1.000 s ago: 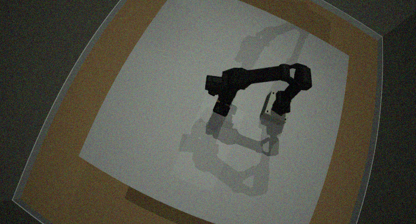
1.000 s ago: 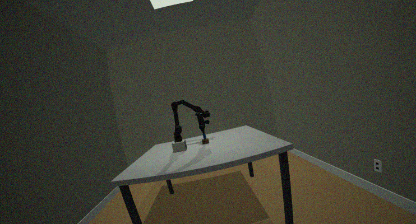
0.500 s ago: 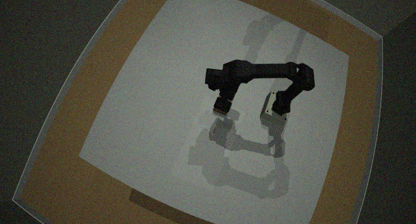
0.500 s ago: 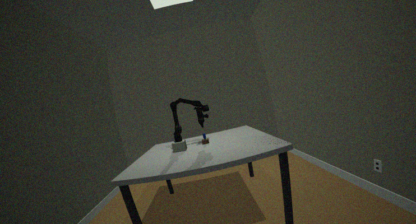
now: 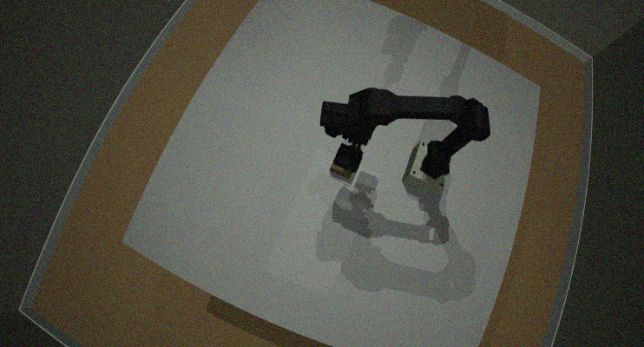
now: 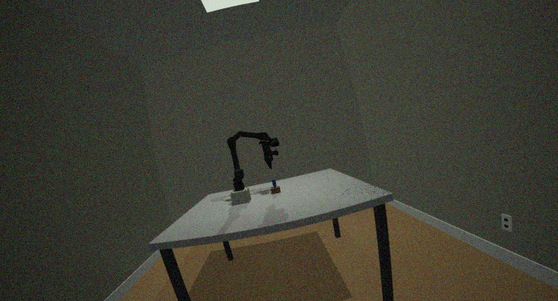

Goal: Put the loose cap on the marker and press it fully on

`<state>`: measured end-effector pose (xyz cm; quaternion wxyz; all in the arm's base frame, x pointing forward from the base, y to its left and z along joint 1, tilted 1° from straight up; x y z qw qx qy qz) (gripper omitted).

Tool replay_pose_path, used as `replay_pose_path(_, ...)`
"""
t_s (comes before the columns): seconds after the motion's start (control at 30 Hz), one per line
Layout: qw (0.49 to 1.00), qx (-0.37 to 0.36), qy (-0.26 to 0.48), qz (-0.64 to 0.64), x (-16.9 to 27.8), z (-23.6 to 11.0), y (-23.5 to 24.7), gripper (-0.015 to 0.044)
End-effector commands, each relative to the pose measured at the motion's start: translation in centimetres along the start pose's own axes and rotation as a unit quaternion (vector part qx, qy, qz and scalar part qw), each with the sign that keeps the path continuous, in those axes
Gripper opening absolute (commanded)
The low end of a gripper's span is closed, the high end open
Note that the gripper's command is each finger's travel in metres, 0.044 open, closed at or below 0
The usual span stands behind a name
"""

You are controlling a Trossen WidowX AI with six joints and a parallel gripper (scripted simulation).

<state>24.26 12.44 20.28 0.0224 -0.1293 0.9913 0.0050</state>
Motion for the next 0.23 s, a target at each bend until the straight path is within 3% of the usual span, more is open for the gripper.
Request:
replay_pose_path(0.0,1.0,0.0,0.0,0.001,0.02,-0.07,0.0,0.0341)
replay_pose_path(0.13,1.0,0.0,0.0,0.001,0.02,-0.07,0.0,0.044)
replay_pose_path(0.2,1.0,0.0,0.0,0.001,0.02,-0.07,0.0,0.044)
Point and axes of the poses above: the point midway between the two fingers, 35 mm back from their tips, its own z axis out along the fingers, its own y axis across the jaws, x = y × z, the point moved 6 cm from there along -z, back along the fingers, and after that the axes turned 5 degrees about -z, right-handed, at the moved point
